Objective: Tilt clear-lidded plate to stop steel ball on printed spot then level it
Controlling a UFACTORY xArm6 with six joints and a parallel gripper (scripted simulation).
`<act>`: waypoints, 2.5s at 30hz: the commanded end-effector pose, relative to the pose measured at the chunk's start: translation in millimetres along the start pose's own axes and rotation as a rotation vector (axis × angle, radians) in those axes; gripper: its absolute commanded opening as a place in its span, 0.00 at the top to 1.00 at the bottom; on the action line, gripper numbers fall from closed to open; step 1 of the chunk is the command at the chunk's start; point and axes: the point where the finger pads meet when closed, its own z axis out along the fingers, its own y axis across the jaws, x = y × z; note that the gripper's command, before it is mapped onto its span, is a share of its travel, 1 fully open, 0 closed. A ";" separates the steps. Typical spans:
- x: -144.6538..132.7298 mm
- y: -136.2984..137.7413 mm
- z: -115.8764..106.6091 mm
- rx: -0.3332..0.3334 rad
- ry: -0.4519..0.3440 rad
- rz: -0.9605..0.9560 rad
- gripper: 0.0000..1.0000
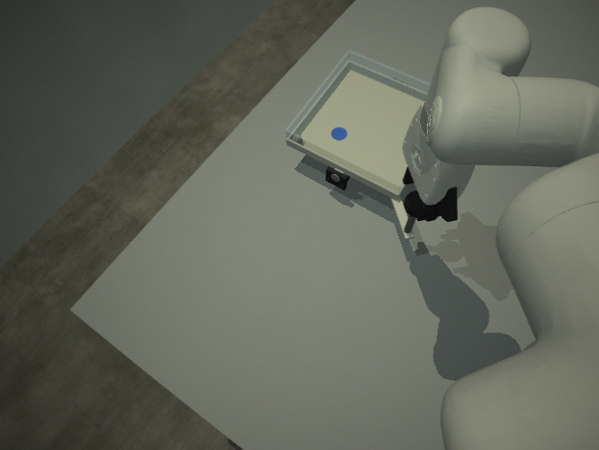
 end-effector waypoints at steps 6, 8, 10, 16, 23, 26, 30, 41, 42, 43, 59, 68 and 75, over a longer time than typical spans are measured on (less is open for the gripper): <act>-0.5 -0.8 2.4 0.003 0.000 -0.001 0.39; -0.5 -0.8 3.0 0.003 0.000 -0.001 0.39; -0.5 -0.8 4.5 0.003 0.000 -0.001 0.39; -0.6 -0.8 9.8 0.003 0.000 -0.001 0.39; -0.6 -0.9 16.2 0.003 0.000 -0.001 0.39; -0.6 -0.9 18.4 0.003 0.000 -0.001 0.39; -0.6 -0.9 22.6 0.003 0.000 -0.001 0.39; -0.6 -0.9 30.1 0.003 0.000 -0.001 0.39; -0.6 -0.9 30.7 0.003 0.000 -0.001 0.39; -0.6 -0.9 31.3 0.003 0.000 -0.001 0.39; -0.6 -0.9 33.8 0.003 0.000 -0.001 0.39; -0.6 -0.9 33.8 0.003 0.000 -0.001 1.00; -0.6 -0.9 33.8 0.003 0.000 -0.001 1.00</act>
